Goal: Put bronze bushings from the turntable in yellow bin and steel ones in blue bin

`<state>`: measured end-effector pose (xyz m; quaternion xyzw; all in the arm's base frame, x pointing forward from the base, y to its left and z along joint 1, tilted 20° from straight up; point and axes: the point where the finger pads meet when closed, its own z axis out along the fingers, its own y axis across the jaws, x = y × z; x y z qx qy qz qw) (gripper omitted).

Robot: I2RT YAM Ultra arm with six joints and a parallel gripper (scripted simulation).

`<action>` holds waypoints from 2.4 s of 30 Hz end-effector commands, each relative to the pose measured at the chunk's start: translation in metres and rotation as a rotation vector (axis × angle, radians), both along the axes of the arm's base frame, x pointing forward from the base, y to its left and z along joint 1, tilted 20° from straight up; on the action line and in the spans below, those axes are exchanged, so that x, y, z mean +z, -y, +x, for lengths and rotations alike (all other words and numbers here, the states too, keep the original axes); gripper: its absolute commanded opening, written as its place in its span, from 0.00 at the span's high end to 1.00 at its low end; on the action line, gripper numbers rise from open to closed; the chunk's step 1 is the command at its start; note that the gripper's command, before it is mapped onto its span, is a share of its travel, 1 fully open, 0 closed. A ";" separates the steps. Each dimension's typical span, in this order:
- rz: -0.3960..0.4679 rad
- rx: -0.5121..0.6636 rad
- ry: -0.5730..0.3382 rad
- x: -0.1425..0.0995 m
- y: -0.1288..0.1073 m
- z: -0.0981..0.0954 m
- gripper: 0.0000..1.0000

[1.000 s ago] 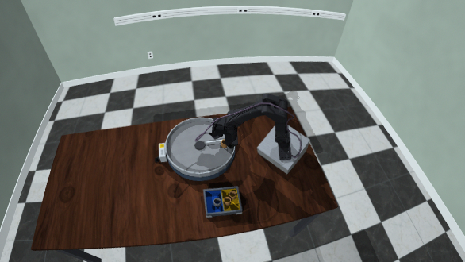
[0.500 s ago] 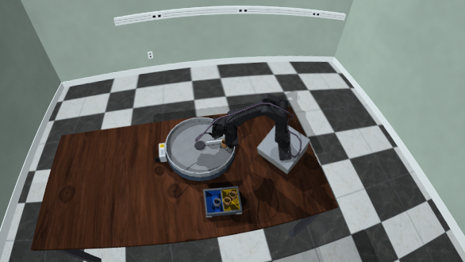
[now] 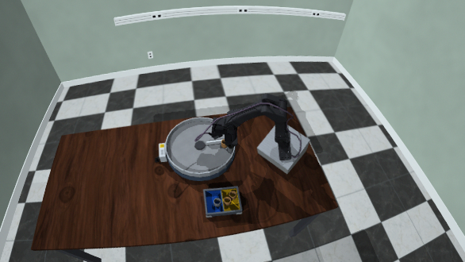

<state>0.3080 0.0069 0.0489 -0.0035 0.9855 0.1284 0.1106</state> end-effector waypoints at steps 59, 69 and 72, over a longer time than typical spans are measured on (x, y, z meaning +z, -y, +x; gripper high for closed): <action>-0.005 -0.012 0.038 -0.010 -0.002 0.012 0.86; -0.005 -0.012 0.038 -0.010 -0.002 0.012 0.86; -0.005 -0.012 0.038 -0.010 -0.002 0.012 0.86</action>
